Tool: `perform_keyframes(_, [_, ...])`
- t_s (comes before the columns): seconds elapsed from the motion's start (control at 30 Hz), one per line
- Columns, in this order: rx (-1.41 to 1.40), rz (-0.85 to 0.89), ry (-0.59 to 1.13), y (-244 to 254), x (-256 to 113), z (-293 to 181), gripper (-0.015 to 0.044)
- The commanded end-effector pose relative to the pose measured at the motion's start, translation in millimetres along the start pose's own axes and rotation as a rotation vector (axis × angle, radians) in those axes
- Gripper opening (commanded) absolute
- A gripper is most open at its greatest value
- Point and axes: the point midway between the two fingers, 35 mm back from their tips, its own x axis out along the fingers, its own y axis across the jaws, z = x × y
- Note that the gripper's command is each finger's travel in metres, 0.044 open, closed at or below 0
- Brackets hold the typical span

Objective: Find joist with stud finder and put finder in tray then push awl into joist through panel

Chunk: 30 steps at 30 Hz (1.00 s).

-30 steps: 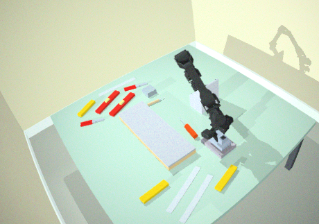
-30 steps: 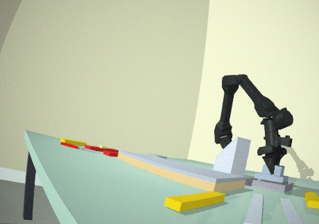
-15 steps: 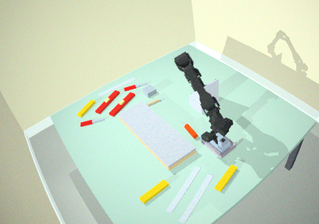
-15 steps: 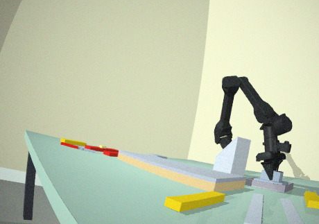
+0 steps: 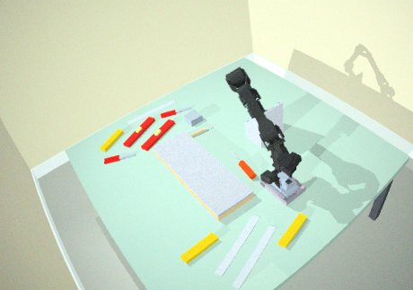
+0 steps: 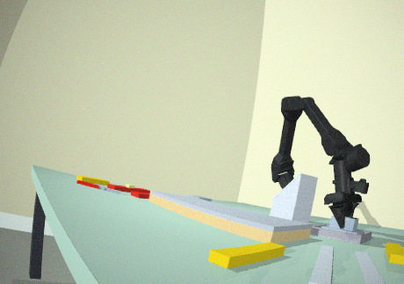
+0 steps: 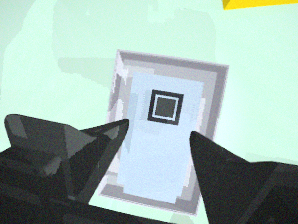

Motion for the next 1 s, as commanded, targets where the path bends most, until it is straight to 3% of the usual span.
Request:
perform_keyframes(0.0, [0.002,-0.002,-0.006,-1.8,-15.0,7.2,0.0394])
perform_keyframes(0.07, [0.002,-0.001,-0.007,-2.3,-34.8,14.1,0.044])
perform_keyframes(0.2, [0.001,0.0,-0.007,0.6,-88.7,26.9,0.044])
perform_keyframes(0.4, [0.06,-0.014,-0.026,-22.6,-91.5,15.6,0.044])
perform_keyframes(0.7, [0.473,-0.053,-0.065,-139.8,-136.7,-93.4,0.044])
perform_keyframes(0.97, [0.877,-0.095,-0.032,-192.9,-154.2,-235.2,0.044])
